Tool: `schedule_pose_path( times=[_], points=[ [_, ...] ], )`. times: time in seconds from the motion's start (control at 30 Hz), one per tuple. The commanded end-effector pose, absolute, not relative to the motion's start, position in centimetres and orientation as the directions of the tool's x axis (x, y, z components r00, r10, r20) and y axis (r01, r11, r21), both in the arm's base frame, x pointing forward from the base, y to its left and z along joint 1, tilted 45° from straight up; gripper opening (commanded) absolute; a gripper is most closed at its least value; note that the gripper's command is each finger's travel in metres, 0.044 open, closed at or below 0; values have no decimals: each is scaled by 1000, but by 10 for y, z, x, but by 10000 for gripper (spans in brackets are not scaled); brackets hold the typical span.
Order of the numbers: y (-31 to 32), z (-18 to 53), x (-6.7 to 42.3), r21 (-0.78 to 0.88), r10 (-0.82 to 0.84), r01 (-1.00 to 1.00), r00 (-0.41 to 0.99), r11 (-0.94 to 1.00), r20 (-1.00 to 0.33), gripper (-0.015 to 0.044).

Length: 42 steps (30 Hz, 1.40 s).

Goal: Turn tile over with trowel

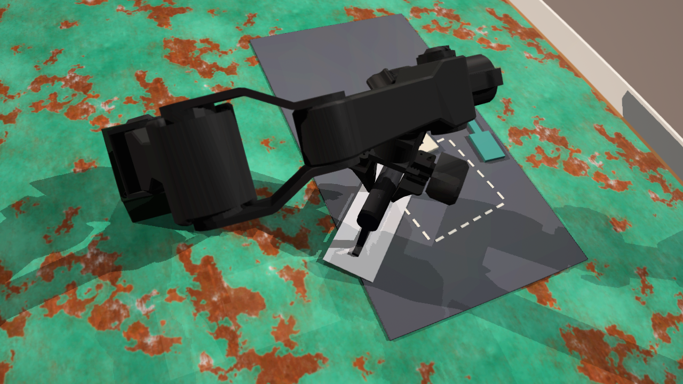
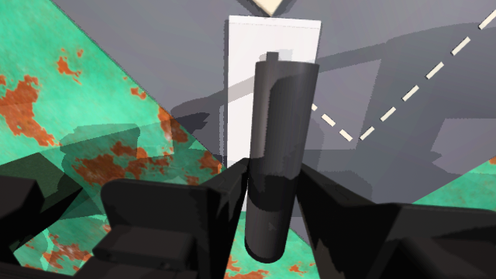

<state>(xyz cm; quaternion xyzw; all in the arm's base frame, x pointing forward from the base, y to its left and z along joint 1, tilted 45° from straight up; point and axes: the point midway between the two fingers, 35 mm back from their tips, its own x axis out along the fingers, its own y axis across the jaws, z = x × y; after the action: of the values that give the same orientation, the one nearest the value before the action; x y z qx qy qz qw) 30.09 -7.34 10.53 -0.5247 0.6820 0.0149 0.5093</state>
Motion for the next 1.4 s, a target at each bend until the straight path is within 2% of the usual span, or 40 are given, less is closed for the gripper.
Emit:
schedule_pose_path(
  times=[0.0,0.23,0.37,0.53,0.57,1.17,1.37],
  points=[
    [-73,105,301,-560,-699,-657,69,504,-711,130],
    [-73,105,301,-634,-699,-492,69,596,-711,130],
    [-73,105,301,-640,-699,-475,69,604,-711,130],
    [-73,105,301,-640,-699,-475,69,604,-711,261],
    [-73,105,301,-640,-699,-475,69,604,-711,270],
    [-73,105,301,-640,-699,-475,69,604,-711,270],
    [-41,137,298,-639,-698,-475,69,605,-713,270]
  ],
)
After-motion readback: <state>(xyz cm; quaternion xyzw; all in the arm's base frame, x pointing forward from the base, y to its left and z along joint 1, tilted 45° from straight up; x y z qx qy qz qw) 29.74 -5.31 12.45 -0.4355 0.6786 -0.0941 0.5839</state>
